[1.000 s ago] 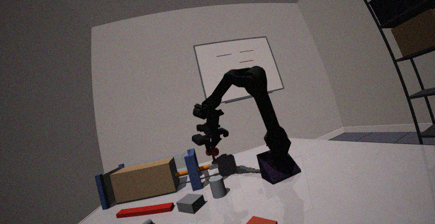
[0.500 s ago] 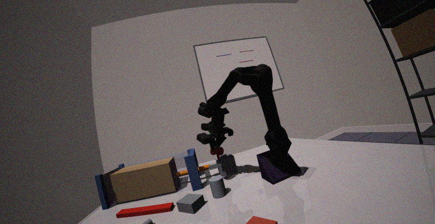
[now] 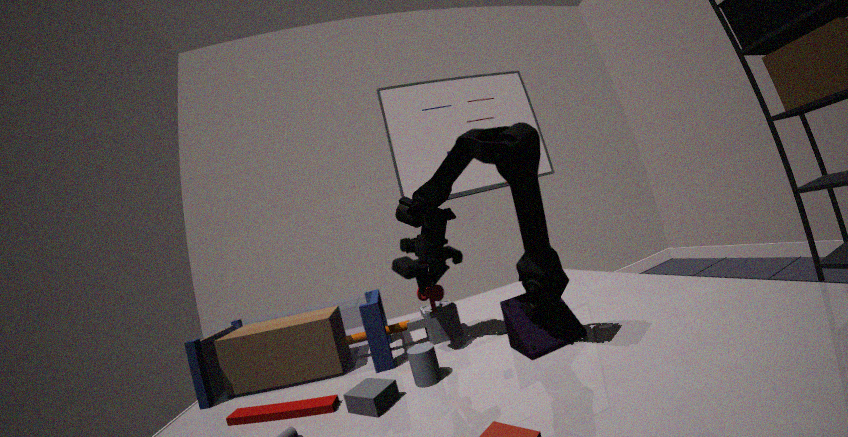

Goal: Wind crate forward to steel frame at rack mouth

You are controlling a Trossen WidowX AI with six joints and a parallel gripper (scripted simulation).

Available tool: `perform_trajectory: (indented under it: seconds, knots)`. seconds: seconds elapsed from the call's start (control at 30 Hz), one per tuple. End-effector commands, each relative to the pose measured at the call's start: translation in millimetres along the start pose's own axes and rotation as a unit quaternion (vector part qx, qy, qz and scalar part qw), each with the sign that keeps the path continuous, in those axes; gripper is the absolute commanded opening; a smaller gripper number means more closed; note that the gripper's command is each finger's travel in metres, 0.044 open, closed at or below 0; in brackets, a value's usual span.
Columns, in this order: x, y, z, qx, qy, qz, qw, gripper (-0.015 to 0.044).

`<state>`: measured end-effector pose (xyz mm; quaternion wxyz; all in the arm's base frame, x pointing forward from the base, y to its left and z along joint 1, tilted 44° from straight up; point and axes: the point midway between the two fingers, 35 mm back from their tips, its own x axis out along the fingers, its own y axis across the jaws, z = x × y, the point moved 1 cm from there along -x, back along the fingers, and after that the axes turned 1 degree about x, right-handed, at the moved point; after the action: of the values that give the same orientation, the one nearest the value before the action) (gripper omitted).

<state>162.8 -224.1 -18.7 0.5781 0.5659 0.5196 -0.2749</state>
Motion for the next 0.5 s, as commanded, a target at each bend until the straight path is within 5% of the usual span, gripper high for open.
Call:
perform_trajectory:
  seconds: [0.0,0.47]
  knots:
    - [9,-20,-19,0.016,0.029,-0.020,0.999,0.0000]
    - [4,-41,-26,0.016,0.029,-0.021,0.999,0.0000]
